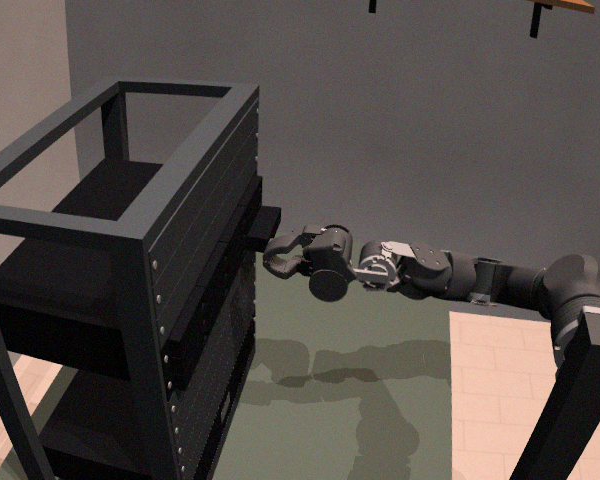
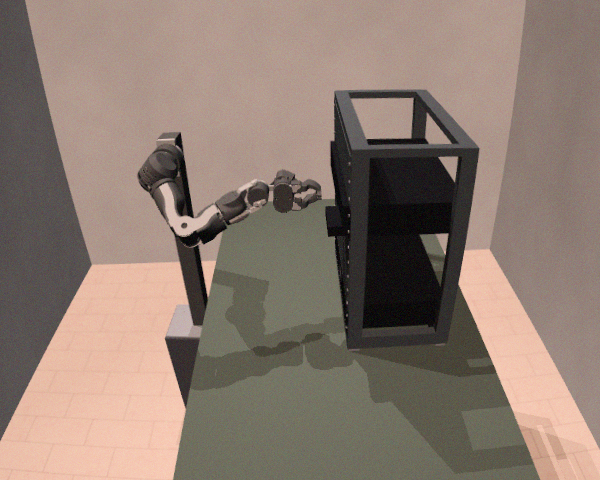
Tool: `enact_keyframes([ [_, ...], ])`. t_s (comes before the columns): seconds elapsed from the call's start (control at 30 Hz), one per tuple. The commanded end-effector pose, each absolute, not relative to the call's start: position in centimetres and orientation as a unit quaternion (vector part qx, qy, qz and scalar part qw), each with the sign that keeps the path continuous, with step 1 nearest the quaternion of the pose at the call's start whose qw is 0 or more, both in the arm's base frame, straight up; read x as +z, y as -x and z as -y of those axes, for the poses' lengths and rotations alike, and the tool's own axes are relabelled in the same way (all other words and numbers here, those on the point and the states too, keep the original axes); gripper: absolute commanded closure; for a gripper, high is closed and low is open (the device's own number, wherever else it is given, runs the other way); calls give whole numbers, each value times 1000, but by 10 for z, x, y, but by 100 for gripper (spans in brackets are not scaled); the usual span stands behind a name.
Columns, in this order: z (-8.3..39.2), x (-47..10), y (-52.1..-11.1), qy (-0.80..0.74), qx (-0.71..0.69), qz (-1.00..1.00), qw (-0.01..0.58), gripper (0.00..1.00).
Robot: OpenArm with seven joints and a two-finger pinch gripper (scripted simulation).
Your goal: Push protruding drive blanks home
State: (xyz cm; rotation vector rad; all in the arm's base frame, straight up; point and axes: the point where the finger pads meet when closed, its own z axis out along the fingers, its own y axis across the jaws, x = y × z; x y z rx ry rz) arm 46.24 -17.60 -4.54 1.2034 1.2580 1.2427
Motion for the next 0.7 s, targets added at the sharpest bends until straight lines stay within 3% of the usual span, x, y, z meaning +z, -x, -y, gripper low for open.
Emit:
enact_keyframes([
  [0.0, 175, -41, -462, -489, 514, -513, 484, 100],
  [0.67, 173, -38, -463, -488, 514, -513, 484, 100],
])
